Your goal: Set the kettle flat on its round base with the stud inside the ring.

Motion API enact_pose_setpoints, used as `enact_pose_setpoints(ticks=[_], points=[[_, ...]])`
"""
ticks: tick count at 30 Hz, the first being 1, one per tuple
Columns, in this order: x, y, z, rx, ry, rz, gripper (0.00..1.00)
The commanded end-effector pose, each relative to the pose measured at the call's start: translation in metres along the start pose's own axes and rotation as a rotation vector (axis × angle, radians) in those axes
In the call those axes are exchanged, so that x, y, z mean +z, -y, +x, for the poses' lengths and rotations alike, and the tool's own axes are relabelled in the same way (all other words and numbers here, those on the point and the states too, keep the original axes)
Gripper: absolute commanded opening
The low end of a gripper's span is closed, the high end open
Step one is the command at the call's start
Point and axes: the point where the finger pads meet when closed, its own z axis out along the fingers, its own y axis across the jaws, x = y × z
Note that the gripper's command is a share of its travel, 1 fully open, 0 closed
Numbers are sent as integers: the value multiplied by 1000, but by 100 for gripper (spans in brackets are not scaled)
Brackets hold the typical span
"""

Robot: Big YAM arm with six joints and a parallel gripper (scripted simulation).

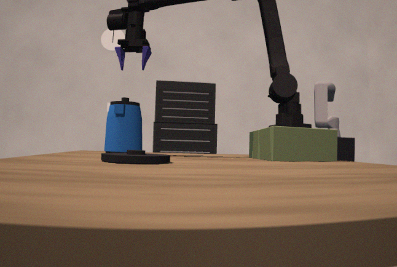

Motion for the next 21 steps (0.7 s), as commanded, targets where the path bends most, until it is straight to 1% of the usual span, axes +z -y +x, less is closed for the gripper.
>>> enact_pose_setpoints(ticks=[1,5,10,21], points=[[-17,-18,-8,18,8,-37,74],[-17,-19,-9,18,9,-41,74],[-14,-17,-9,18,8,-30,74],[-14,-17,-9,18,8,-30,74]])
